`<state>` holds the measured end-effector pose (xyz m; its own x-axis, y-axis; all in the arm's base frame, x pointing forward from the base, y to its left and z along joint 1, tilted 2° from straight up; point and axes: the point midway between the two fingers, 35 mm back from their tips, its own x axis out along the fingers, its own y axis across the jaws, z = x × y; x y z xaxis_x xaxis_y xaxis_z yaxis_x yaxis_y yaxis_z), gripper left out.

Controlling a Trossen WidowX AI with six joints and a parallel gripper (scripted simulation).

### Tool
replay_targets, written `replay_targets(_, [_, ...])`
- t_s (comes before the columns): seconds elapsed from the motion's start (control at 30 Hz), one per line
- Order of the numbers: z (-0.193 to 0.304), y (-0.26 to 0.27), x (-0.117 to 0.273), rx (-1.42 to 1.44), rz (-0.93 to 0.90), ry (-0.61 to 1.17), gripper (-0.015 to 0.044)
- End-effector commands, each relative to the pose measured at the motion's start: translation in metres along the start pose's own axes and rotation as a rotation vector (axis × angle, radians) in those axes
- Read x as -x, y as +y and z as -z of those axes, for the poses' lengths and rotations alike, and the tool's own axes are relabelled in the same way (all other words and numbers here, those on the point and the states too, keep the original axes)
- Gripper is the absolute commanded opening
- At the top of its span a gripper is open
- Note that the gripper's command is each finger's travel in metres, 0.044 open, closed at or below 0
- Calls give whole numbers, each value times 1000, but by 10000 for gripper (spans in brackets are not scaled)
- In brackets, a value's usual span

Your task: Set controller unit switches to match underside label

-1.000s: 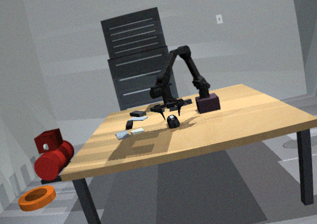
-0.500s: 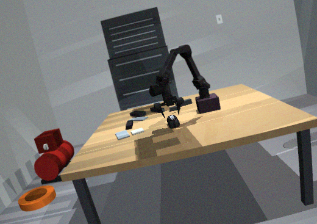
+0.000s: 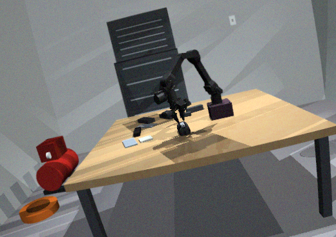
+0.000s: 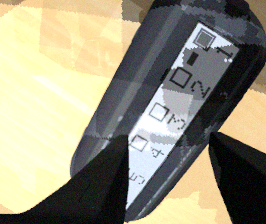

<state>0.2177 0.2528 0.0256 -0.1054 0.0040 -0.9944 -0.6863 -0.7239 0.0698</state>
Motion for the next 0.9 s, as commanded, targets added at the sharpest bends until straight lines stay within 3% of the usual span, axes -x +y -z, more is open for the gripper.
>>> replay_targets(0.0, [-1, -6, 9, 365, -68, -64, 72])
replay_targets(0.1, [-1, -9, 14, 591, -100, -116, 0])
replay_targets(0.33, [-2, -14, 26, 1058, -126, -256, 0])
replay_targets(0.87, [-2, -14, 26, 1070, -126, -260, 0])
